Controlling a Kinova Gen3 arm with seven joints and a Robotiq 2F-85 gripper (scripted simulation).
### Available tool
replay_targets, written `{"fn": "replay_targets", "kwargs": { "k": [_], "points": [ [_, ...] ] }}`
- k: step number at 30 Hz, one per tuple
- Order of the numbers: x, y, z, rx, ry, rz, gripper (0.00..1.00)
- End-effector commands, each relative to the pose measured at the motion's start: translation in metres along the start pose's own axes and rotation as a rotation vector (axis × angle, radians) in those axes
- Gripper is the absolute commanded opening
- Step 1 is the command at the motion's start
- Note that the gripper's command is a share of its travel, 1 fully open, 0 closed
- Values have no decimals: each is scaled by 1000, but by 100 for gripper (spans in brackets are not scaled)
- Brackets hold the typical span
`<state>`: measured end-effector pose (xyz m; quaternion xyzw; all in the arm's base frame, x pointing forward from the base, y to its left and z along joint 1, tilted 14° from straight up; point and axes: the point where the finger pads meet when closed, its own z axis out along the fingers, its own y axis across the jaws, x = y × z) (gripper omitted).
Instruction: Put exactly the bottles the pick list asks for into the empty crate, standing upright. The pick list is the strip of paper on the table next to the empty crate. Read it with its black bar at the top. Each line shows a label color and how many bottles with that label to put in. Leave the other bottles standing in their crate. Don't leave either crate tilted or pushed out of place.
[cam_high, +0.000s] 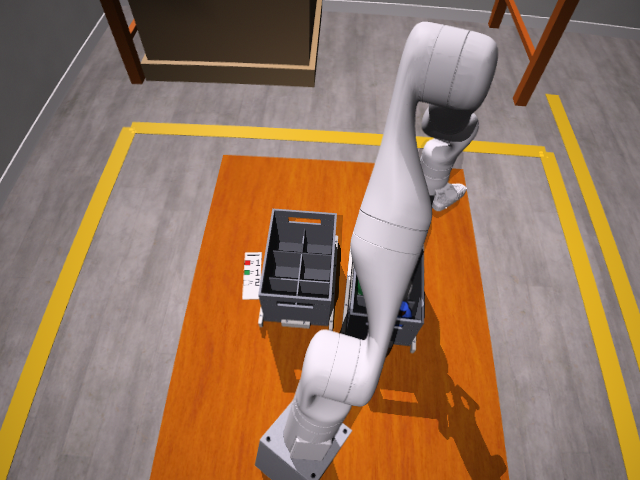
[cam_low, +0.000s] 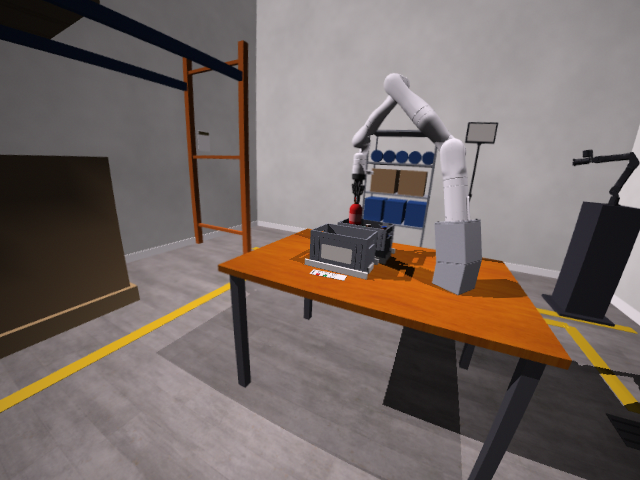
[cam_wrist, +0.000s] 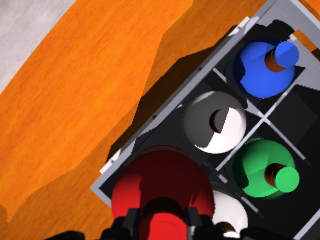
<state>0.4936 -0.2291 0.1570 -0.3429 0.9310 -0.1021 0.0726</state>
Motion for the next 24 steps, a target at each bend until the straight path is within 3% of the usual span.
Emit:
{"fn": "replay_targets", "kwargs": {
  "k": [1,24],
  "points": [
    [0,-1,-7,2,-1,0,10],
    [0,-1,-39,2,-1,0,10]
  ]
}}
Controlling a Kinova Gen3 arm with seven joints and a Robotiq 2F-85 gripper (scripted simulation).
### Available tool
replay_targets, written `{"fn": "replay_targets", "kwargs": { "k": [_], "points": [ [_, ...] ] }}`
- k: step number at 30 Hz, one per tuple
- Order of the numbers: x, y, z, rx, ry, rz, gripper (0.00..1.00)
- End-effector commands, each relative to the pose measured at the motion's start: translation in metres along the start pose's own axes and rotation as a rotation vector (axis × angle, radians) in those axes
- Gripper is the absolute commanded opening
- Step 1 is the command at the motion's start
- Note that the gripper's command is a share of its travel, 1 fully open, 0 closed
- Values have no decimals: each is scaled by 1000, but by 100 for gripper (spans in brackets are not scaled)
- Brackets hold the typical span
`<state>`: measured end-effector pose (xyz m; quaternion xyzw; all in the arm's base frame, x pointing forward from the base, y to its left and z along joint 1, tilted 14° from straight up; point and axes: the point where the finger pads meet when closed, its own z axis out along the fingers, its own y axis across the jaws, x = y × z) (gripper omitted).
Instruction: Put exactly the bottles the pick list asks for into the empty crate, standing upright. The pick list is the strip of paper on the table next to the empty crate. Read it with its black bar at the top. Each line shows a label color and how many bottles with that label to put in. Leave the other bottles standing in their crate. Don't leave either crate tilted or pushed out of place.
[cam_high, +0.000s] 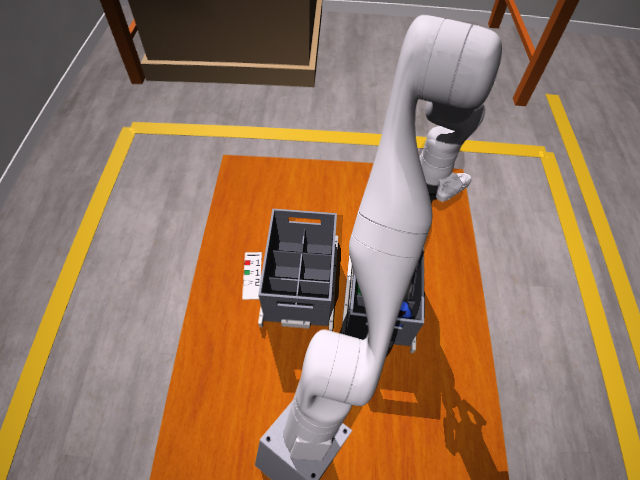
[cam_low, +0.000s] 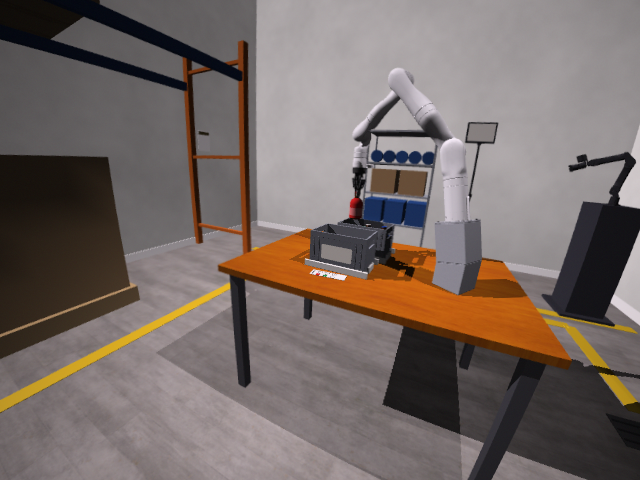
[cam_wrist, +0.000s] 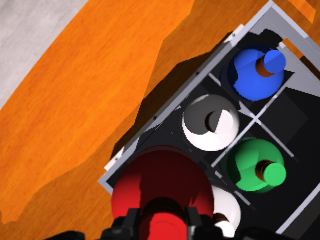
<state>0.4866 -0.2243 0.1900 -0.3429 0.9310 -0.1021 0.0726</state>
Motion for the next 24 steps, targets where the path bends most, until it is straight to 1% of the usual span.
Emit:
{"fn": "replay_targets", "kwargs": {
  "k": [1,8,24],
  "points": [
    [0,-1,-5,2,-1,0,10],
    [0,-1,-5,2,-1,0,10],
    [-7,27,-5,2,-1,0,10]
  ]
}}
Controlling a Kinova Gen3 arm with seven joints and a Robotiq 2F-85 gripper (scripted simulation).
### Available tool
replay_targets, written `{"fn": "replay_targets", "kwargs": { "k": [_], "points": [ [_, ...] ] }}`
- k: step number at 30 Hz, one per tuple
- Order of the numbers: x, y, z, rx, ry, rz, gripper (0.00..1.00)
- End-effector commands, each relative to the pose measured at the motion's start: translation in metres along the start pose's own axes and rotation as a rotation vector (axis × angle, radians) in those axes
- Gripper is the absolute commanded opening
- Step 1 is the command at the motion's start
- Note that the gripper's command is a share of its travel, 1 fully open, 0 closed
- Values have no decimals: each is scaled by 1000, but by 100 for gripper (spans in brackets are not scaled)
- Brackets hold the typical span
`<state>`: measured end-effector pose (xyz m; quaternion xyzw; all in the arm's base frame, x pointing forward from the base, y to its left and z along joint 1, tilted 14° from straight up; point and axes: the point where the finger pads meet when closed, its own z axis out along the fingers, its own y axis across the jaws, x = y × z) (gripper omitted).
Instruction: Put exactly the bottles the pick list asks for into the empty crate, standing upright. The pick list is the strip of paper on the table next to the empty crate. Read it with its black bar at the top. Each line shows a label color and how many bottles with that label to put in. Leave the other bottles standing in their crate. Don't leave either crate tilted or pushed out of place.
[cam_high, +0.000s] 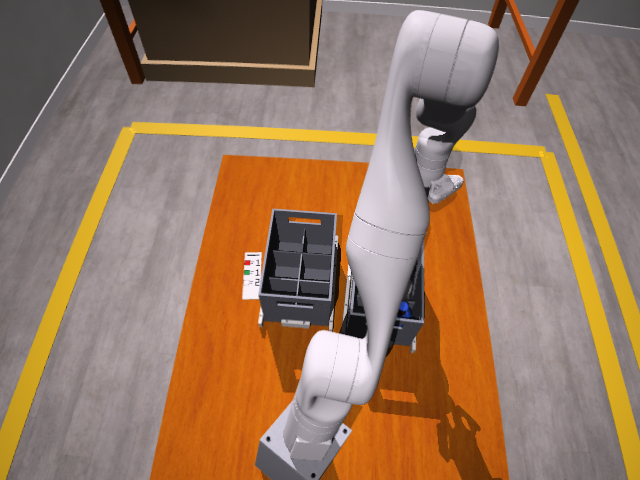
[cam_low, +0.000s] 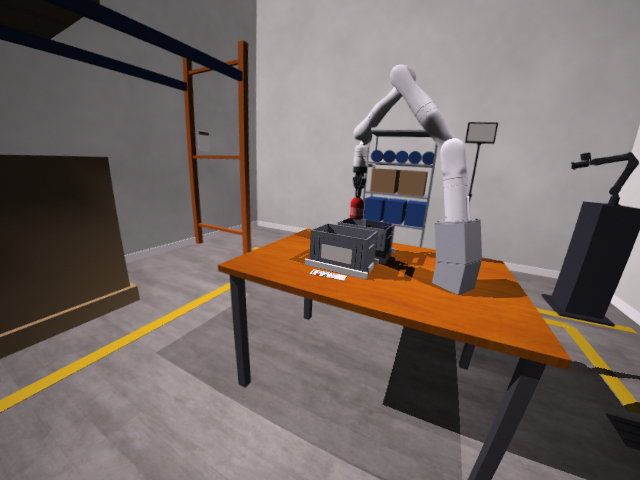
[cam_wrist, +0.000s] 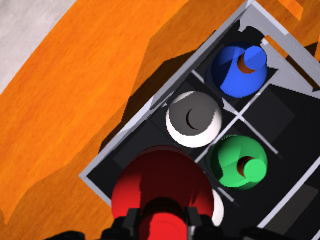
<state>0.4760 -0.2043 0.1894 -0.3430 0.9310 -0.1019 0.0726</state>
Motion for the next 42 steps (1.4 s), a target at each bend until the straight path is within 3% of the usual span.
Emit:
{"fn": "replay_targets", "kwargs": {
  "k": [1,42],
  "points": [
    [-2,7,-1,2,-1,0,10],
    [-18,75,-1,2,-1,0,10]
  ]
}}
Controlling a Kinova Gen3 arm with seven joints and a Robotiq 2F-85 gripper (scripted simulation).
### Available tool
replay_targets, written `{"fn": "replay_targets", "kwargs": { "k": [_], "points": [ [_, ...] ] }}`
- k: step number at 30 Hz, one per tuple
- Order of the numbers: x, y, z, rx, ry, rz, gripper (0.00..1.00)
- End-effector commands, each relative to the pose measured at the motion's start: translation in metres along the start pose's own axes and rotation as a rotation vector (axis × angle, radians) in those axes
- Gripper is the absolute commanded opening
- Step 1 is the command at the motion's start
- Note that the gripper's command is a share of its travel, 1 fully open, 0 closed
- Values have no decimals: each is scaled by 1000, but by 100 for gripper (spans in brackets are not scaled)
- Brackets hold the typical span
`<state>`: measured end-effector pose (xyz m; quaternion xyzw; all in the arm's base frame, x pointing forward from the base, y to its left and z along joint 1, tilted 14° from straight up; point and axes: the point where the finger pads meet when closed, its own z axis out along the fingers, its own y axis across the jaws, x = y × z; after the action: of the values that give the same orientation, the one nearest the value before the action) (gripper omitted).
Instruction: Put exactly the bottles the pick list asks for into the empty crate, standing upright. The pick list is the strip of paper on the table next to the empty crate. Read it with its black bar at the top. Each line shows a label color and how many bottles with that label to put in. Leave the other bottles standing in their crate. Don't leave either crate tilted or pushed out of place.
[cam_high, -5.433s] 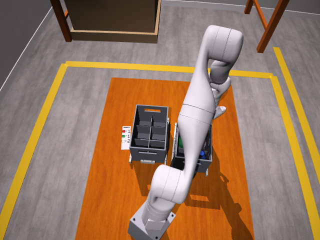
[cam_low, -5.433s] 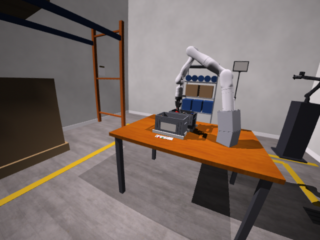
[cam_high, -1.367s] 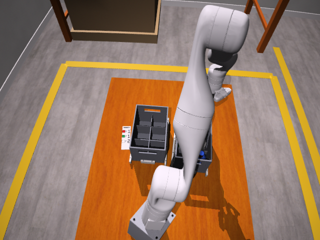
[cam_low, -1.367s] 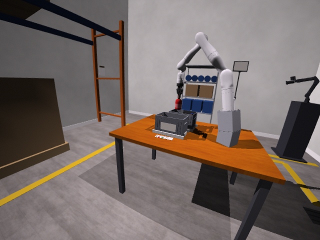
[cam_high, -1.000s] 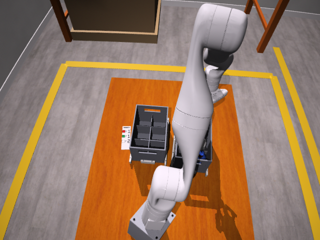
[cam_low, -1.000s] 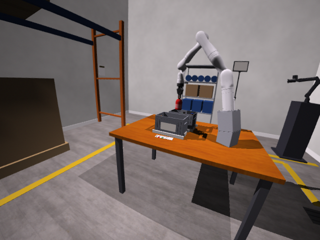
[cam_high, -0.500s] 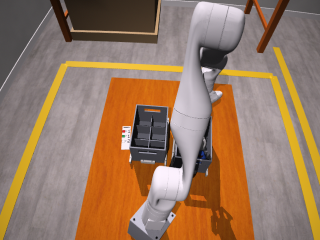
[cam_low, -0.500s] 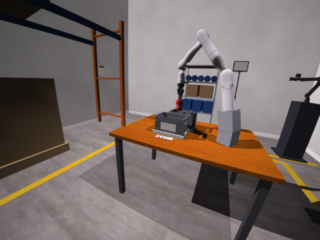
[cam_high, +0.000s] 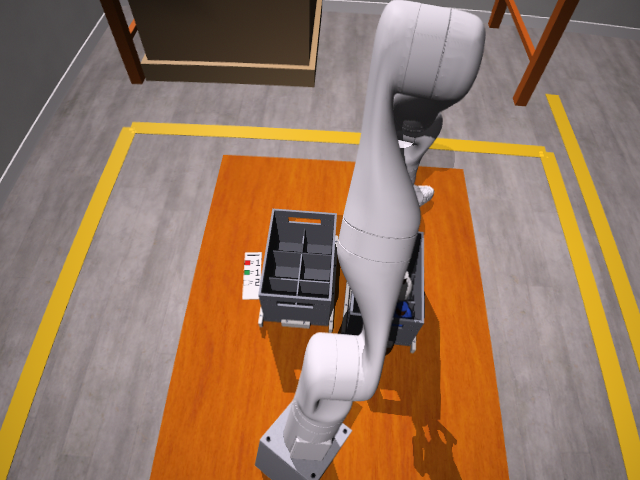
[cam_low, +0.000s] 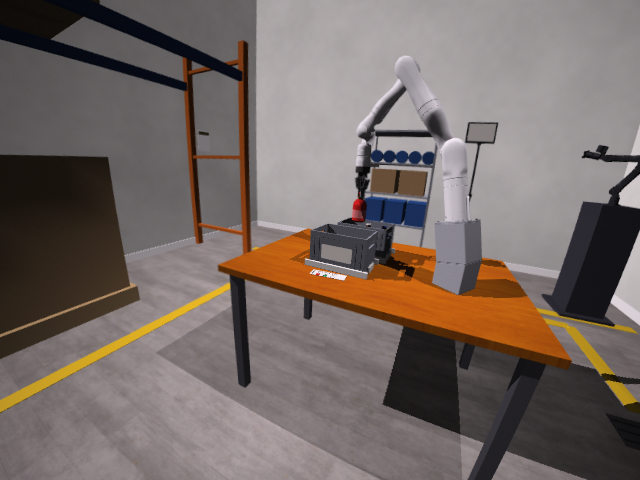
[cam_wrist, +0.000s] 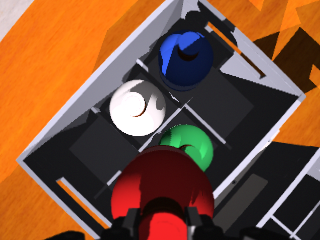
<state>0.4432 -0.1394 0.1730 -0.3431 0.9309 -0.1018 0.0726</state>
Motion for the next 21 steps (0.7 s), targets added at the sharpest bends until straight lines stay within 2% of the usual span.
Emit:
{"fn": "replay_targets", "kwargs": {
  "k": [1,21],
  "points": [
    [-2,5,-1,2,-1,0,10],
    [-10,40,-1,2,-1,0,10]
  ]
}}
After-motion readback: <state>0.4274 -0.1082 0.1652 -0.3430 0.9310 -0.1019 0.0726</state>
